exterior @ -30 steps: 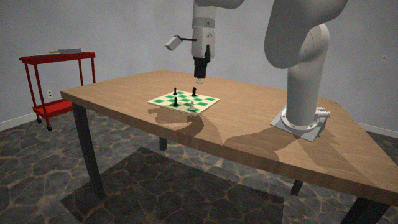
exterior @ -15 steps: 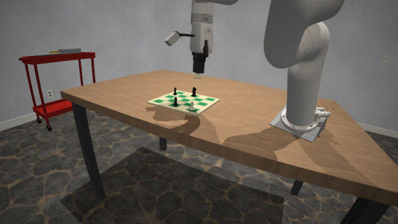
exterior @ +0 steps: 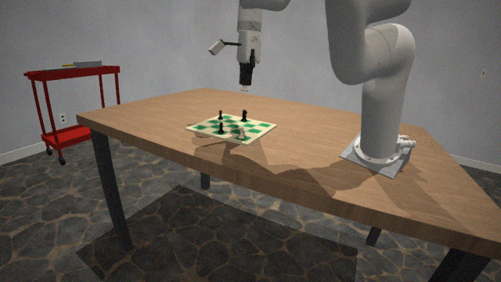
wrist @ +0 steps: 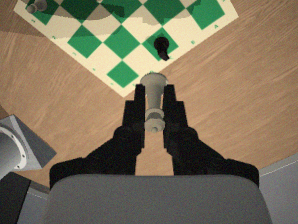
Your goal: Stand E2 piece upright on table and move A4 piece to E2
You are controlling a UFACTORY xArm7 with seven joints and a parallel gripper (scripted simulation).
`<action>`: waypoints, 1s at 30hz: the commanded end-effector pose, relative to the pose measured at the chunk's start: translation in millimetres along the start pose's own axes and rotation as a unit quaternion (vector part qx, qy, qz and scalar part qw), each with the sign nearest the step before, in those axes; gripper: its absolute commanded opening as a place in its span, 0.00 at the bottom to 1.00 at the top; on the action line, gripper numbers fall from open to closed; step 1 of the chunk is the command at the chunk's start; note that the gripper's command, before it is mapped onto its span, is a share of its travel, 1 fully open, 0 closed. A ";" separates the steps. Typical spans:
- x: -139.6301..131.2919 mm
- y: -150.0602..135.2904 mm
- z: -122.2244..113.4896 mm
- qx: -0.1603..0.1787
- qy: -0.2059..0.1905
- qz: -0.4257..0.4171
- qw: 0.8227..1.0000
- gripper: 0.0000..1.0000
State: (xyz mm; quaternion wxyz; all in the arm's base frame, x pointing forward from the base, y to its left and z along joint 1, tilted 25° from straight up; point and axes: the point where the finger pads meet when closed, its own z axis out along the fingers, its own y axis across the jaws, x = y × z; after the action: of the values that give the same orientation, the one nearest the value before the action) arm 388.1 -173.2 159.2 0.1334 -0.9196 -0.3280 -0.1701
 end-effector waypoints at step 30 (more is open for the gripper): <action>-32.0 82.8 27.1 0.002 -0.001 0.023 1.000 0.00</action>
State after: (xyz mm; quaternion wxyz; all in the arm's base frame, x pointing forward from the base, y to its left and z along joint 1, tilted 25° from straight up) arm 422.1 -245.0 118.1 0.1402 -0.9265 -0.3079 -0.1648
